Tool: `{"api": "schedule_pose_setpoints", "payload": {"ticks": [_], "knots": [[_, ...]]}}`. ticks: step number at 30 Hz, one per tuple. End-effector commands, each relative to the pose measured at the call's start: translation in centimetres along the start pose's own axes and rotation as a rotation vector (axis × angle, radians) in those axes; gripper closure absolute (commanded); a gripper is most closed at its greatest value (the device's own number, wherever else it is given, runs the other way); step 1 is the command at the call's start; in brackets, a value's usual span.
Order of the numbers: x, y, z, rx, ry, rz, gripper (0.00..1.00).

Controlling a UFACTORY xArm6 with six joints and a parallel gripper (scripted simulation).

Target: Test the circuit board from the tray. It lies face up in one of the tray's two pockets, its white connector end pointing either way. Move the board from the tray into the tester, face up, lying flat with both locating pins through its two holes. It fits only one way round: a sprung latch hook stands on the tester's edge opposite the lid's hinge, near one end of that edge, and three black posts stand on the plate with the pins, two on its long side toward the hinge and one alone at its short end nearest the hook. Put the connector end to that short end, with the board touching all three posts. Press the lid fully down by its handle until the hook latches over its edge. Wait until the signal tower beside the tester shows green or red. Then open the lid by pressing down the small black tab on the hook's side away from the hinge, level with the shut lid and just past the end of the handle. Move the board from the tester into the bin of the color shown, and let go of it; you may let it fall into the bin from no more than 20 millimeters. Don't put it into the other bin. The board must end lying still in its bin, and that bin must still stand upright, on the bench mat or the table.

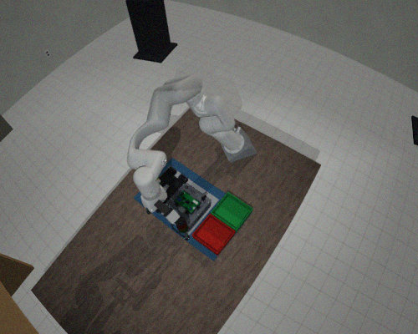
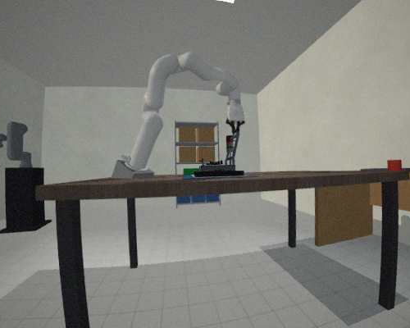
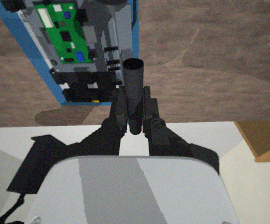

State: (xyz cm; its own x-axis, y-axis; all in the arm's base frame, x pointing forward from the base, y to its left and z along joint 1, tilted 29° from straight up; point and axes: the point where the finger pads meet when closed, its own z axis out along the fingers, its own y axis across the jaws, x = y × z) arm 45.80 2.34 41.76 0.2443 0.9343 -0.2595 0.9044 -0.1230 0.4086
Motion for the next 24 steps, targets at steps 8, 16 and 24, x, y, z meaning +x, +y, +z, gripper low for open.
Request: {"api": "schedule_pose_setpoints", "payload": {"ticks": [8,16,24], "knots": [[0.0,-0.5,-0.3,-0.003,0.002,0.001,1.0],[0.0,-1.2,-0.4,-0.003,0.001,0.001,1.0],[0.0,-2.3,-0.6,-0.003,0.002,0.001,1.0]]}}
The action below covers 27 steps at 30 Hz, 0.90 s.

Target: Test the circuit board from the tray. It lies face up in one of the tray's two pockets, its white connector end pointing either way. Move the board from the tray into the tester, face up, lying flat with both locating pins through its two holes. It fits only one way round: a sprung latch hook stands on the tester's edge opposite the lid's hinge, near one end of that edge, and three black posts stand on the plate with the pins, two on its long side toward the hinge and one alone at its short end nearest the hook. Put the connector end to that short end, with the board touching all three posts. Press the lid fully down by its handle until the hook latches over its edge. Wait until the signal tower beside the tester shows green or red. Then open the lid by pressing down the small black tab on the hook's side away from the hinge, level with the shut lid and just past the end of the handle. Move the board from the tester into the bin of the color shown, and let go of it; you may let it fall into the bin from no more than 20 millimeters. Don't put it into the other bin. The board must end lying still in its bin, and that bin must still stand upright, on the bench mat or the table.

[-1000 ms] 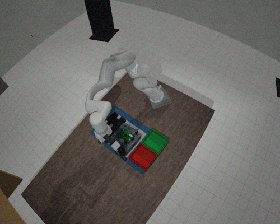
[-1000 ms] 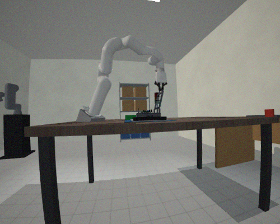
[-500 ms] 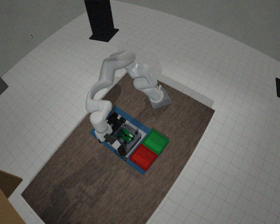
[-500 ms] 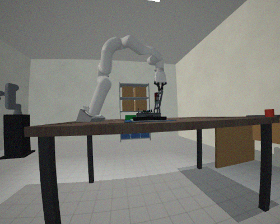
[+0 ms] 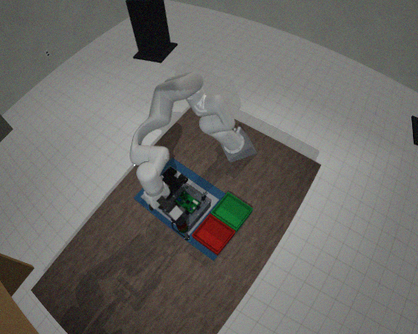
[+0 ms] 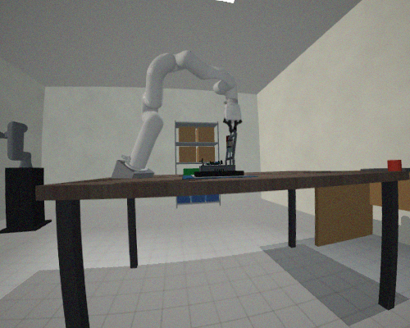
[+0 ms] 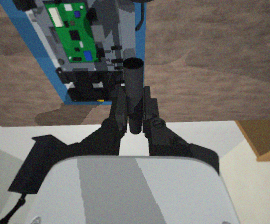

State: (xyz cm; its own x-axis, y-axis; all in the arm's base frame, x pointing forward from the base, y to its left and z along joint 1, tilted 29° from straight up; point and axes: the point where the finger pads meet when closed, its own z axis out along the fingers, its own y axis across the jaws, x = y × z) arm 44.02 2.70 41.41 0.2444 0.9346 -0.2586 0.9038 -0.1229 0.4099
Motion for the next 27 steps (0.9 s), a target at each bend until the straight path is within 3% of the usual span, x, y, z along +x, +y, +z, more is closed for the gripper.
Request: {"api": "schedule_pose_setpoints", "payload": {"ticks": [1,27], "knots": [[0.0,-0.7,-0.2,-0.002,0.001,0.001,1.0],[0.0,-6.0,0.0,-0.002,0.001,0.001,1.0]]}}
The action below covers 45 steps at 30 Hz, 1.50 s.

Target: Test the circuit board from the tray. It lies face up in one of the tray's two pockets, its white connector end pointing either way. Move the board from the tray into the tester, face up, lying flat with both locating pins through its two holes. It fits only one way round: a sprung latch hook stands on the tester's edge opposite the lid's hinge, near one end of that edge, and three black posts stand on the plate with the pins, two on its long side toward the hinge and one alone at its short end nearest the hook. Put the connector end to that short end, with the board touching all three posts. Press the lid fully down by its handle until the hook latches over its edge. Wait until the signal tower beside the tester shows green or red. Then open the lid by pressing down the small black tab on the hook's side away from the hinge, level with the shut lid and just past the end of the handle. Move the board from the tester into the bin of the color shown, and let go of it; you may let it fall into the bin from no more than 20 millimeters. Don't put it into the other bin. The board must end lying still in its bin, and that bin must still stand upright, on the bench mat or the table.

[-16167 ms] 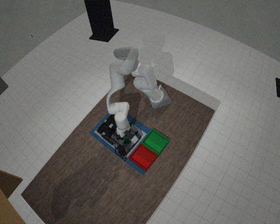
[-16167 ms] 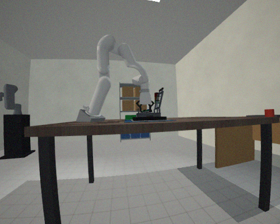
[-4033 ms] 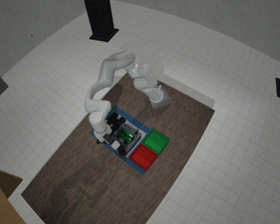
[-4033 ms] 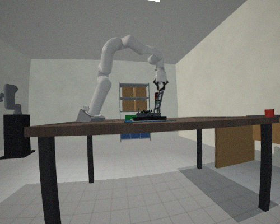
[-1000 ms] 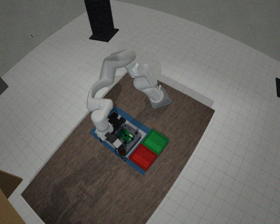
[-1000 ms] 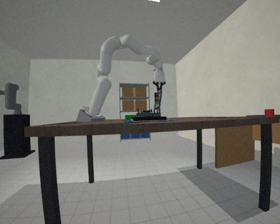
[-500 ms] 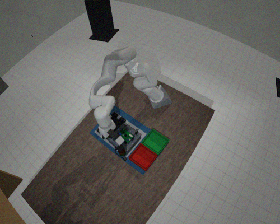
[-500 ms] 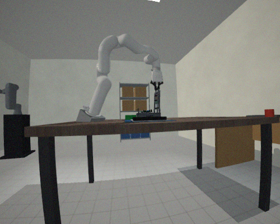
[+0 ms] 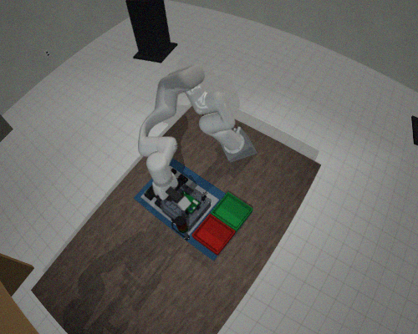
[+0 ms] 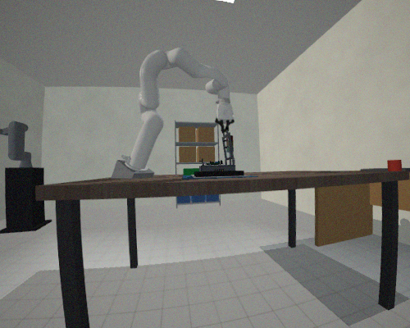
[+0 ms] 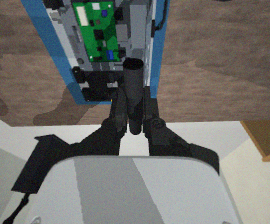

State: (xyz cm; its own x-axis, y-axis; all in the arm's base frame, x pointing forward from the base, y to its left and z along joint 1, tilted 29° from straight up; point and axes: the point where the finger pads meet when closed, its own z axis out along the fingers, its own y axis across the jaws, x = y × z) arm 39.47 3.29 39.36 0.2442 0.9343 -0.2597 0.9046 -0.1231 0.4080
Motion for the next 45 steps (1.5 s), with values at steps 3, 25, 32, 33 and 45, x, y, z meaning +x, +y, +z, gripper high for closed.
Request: {"api": "schedule_pose_setpoints", "payload": {"ticks": [3,25,32,33,45], "knots": [[0.0,-1.8,0.2,-0.004,0.002,0.001,1.0],[0.0,-7.9,2.8,-0.004,0.002,0.001,1.0],[0.0,-9.3,3.8,-0.004,0.002,0.001,1.0],[0.0,-9.6,4.1,-0.004,0.002,0.001,1.0],[0.0,-12.1,6.7,-0.004,0.002,0.001,1.0]]}}
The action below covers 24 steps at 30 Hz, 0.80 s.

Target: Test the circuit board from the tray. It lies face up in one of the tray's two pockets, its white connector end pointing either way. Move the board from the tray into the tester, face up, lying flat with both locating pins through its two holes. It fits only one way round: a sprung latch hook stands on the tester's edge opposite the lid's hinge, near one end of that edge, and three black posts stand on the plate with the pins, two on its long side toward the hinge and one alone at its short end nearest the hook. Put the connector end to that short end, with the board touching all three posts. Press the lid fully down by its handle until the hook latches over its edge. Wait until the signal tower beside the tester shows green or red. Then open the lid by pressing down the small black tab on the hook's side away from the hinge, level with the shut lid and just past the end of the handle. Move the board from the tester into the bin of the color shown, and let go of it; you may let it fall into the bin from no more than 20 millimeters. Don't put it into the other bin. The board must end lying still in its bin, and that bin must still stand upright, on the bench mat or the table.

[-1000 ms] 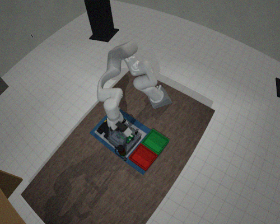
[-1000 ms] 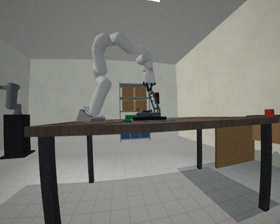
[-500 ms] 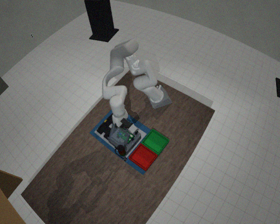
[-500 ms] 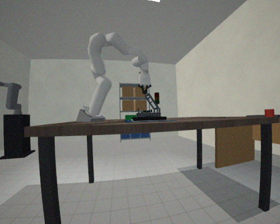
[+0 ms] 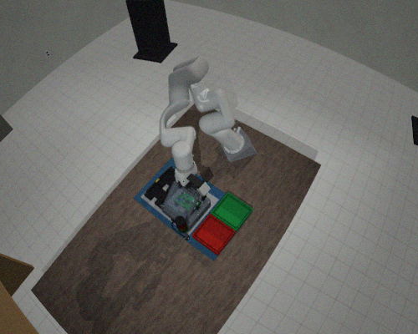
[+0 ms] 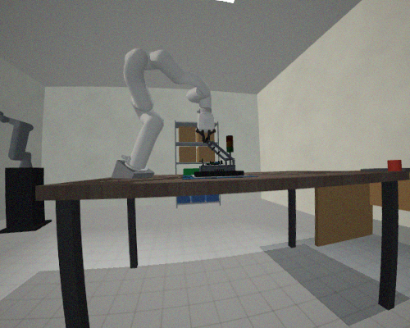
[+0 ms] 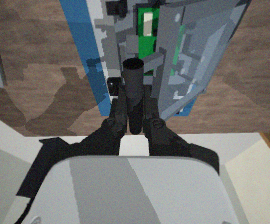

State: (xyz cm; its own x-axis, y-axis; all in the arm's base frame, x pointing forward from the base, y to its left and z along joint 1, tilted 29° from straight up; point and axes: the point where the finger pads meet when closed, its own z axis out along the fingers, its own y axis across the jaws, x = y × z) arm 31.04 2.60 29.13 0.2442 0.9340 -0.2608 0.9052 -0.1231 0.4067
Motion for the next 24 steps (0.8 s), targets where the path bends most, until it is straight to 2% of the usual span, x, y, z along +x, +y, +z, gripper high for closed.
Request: {"api": "schedule_pose_setpoints", "payload": {"ticks": [1,15,17,24], "knots": [[0.0,-0.6,0.7,-0.005,0.003,0.002,1.0],[0.0,-3.1,5.2,-0.005,0.003,0.002,1.0],[0.0,-3.1,5.2,-0.005,0.003,0.002,1.0],[0.0,-3.7,7.1,-0.005,0.003,0.002,1.0]]}}
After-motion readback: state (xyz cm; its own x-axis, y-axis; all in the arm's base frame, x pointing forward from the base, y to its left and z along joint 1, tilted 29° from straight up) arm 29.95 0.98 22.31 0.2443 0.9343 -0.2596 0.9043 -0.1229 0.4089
